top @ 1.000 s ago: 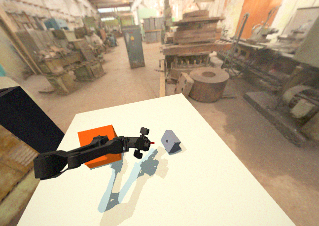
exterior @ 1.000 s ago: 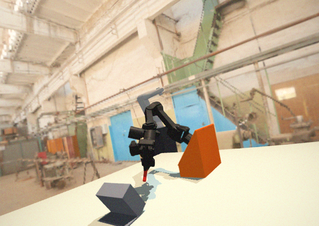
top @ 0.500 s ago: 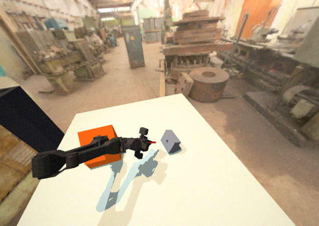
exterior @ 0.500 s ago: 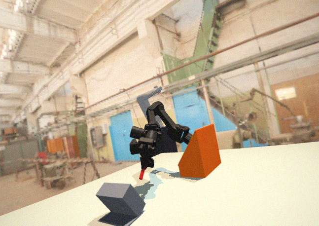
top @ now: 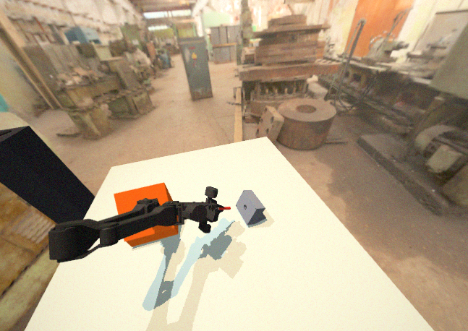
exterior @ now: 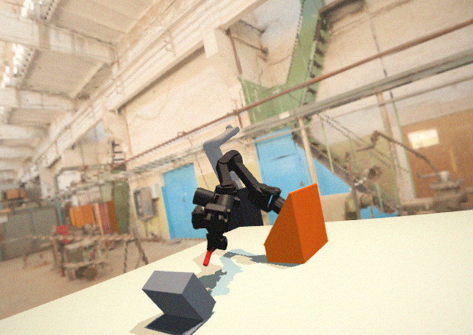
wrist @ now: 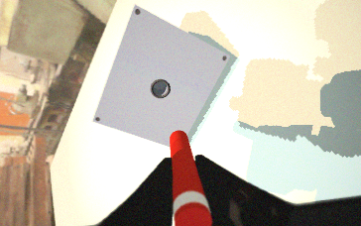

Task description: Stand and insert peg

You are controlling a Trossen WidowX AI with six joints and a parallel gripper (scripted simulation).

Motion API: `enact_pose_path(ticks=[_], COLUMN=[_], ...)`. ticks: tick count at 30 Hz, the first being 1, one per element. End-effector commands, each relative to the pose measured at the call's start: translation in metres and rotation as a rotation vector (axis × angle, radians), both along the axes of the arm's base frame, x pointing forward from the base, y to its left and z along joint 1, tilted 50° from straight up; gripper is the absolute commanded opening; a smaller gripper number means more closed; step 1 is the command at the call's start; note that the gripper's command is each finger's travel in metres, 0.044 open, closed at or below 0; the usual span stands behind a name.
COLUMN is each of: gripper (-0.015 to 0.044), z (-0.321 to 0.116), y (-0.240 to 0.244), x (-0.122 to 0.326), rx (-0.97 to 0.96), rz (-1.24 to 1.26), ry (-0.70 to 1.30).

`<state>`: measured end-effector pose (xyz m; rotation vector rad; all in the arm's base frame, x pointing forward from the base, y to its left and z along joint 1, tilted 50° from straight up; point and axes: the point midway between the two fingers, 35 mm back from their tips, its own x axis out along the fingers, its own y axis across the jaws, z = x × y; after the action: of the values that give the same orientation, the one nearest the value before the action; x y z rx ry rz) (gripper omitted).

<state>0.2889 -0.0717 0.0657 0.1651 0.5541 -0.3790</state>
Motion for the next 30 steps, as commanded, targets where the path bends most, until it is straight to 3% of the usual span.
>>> enact_pose_path(ticks=[1,30], gripper=[0.0,0.0], z=[-0.001,-0.003], y=[0.0,-0.004], x=[0.003,0.023], rx=[-0.004,-0.015], rz=[0.009,0.031], ry=[-0.004,-0.059])
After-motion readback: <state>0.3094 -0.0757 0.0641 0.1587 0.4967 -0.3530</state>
